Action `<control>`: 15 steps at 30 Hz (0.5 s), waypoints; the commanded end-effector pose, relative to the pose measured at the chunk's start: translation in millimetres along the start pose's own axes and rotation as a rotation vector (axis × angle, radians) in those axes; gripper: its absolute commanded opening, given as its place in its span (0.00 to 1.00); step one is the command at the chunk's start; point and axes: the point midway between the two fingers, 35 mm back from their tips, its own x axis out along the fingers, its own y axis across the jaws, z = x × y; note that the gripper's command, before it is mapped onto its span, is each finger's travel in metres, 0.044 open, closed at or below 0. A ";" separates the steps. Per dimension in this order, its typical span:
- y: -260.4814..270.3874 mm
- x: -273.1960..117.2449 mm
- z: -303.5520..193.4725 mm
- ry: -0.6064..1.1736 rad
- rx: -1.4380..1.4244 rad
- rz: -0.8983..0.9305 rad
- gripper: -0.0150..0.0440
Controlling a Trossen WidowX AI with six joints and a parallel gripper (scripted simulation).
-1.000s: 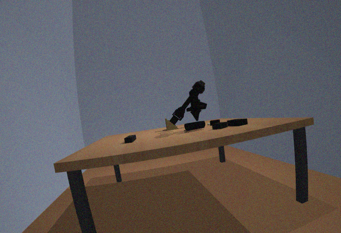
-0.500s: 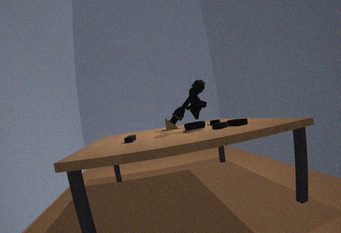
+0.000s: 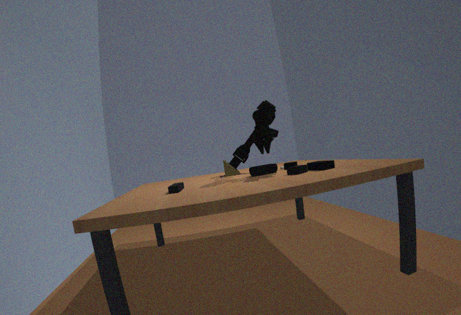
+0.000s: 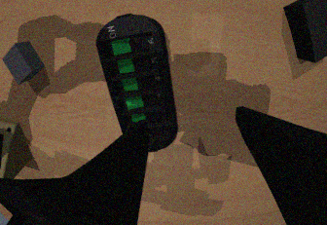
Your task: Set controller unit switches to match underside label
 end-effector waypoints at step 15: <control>-0.1 -0.5 -0.1 0.000 0.000 0.000 0.30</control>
